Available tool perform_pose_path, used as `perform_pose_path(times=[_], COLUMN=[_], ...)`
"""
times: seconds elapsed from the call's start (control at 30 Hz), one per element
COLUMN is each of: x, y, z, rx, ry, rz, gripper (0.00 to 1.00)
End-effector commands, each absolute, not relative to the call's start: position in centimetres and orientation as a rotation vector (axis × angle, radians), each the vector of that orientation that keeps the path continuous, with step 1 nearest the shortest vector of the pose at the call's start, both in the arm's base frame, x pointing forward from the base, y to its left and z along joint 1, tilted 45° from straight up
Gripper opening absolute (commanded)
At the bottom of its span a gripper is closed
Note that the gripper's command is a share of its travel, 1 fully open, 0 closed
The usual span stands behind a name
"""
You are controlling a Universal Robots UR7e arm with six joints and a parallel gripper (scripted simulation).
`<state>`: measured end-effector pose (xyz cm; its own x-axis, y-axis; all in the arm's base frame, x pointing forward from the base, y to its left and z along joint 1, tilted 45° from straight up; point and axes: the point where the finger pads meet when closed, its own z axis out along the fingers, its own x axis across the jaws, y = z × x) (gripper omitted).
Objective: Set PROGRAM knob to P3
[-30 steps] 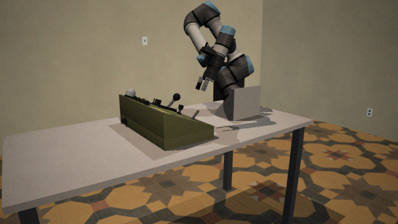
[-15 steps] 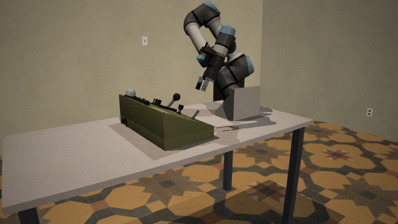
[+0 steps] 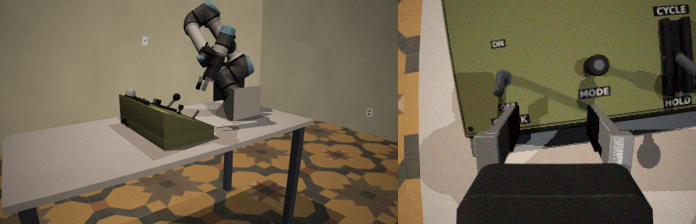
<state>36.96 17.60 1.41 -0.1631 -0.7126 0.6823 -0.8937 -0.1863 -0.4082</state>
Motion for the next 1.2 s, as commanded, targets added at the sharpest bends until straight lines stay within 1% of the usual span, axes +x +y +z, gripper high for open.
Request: perform_pose_path(times=[0.0,0.6,0.93,1.0,1.17], x=[37.0,37.3,38.4,38.4,38.3], y=[17.6,17.0,12.3,12.3,8.7], z=[1.4,2.4,8.0,8.0,11.7], rx=[1.882,1.883,1.890,1.890,1.892], ry=[-1.855,-1.858,-1.873,-1.873,-1.876], rz=[1.271,1.264,1.235,1.235,1.231], gripper=[1.00,1.00,1.00,1.00,1.00])
